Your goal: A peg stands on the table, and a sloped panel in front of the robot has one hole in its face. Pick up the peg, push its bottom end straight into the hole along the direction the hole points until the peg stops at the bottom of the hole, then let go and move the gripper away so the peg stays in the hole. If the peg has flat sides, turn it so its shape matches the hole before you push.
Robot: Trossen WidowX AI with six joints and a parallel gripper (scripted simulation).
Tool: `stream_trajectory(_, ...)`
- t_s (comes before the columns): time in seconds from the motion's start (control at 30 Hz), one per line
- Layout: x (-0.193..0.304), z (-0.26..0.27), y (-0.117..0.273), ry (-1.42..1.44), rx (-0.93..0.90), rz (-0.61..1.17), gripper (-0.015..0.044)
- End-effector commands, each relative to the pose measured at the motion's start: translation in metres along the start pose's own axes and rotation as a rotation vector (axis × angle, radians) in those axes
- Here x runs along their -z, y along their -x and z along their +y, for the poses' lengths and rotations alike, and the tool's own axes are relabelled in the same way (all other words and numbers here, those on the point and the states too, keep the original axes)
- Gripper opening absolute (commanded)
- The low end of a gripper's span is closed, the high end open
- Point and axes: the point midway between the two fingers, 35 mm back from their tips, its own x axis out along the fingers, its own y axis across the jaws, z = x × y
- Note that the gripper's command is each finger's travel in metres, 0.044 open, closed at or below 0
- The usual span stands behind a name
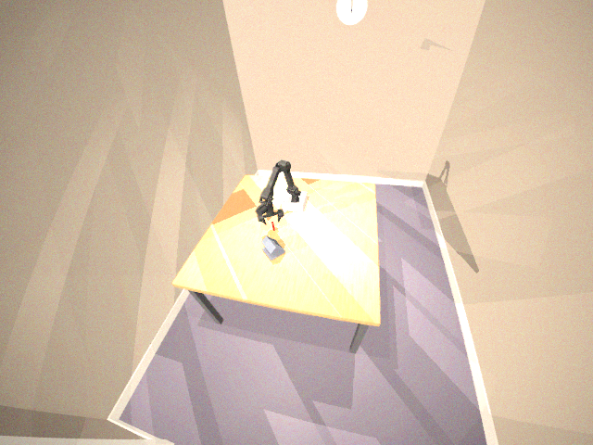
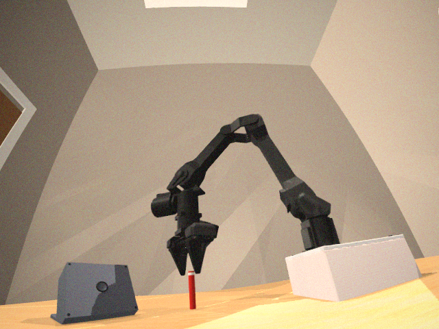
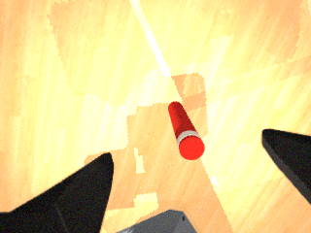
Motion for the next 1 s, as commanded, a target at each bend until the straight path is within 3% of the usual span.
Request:
stream_trajectory(0.0, -0.002, -0.001, -0.009, -0.005, 0.004, -0.007, 0.044)
stream_trajectory(0.67, -0.003, -0.002, -0.035, -0.005, 0.004, -0.007, 0.044)
stream_trajectory(0.97, -0.002, -0.001, -0.032, -0.003, 0.003, -0.002, 0.0204)
